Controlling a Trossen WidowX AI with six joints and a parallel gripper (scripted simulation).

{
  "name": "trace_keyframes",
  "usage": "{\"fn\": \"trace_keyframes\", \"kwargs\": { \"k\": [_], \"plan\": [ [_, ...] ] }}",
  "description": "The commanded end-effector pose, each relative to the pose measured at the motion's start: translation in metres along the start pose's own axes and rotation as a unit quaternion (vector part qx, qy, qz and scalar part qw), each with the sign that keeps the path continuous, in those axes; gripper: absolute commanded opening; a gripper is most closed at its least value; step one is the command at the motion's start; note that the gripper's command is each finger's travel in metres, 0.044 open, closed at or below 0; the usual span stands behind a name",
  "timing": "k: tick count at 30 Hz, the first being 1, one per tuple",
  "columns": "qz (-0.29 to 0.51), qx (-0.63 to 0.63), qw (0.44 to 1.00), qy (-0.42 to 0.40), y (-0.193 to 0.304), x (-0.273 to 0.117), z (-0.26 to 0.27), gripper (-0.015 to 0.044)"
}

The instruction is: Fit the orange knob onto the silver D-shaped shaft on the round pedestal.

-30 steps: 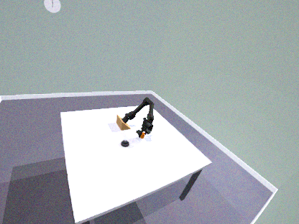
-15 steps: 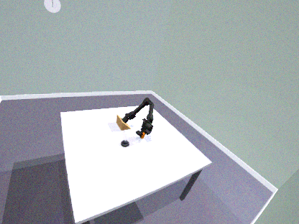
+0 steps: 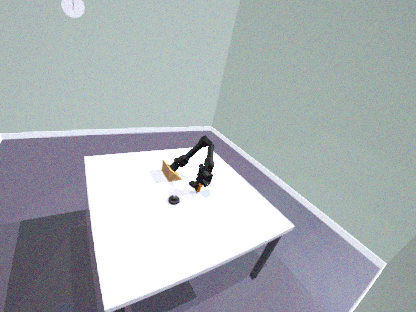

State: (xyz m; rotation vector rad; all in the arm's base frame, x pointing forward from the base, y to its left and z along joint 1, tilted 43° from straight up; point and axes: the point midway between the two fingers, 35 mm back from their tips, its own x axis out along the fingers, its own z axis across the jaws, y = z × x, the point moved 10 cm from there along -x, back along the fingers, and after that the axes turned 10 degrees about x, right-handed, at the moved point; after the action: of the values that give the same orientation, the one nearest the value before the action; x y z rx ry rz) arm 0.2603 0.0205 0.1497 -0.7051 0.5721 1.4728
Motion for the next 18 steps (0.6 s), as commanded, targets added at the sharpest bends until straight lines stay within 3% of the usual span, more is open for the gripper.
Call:
{"fn": "trace_keyframes", "kwargs": {
  "k": [1, 18],
  "plan": [
    [-0.006, -0.003, 1.0, 0.006, -0.006, -0.023, -0.001, 0.0],
    [-0.005, -0.003, 1.0, 0.003, 0.0, -0.12, 0.0, 0.0]
  ]
}}
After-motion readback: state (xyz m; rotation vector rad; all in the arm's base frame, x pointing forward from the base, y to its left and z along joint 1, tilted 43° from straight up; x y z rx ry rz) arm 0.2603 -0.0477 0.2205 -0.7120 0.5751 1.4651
